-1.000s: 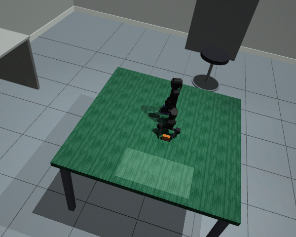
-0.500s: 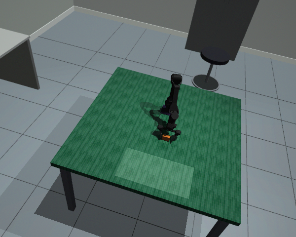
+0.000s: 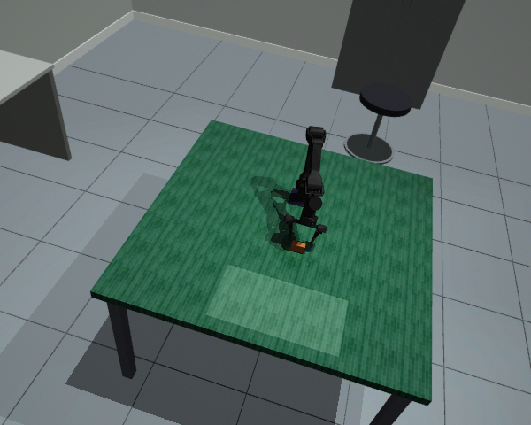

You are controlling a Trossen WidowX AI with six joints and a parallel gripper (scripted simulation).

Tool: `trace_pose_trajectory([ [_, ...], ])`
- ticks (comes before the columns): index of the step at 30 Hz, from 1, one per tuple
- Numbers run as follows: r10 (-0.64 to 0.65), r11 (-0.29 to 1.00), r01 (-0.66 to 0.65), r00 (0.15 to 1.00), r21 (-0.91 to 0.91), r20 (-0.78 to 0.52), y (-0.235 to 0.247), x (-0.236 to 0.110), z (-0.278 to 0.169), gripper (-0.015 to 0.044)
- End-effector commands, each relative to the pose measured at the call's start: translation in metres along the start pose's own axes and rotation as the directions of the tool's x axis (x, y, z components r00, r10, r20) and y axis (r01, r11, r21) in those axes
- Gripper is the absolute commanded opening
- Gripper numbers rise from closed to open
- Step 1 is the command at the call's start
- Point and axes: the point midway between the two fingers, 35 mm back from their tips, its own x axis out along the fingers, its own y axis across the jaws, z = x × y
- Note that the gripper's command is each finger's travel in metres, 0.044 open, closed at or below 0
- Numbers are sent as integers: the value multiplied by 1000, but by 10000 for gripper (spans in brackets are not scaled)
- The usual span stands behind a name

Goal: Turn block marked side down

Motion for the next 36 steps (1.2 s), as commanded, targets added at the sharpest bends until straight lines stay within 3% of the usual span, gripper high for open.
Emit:
trace_pose_trajectory([
  [1, 8, 1000, -6, 995, 20, -99, -5, -41, 5, 440],
  [10, 7, 1000, -4, 993, 19, -120, -5, -40, 8, 440],
  [18, 0, 1000, 6, 931, 15, -365, -5, -36, 34, 440],
  [27, 15, 1000, -5, 788, 18, -615, -5, -37, 54, 440],
  [36, 16, 1000, -5, 775, 19, -632, -5, -22, 46, 440],
])
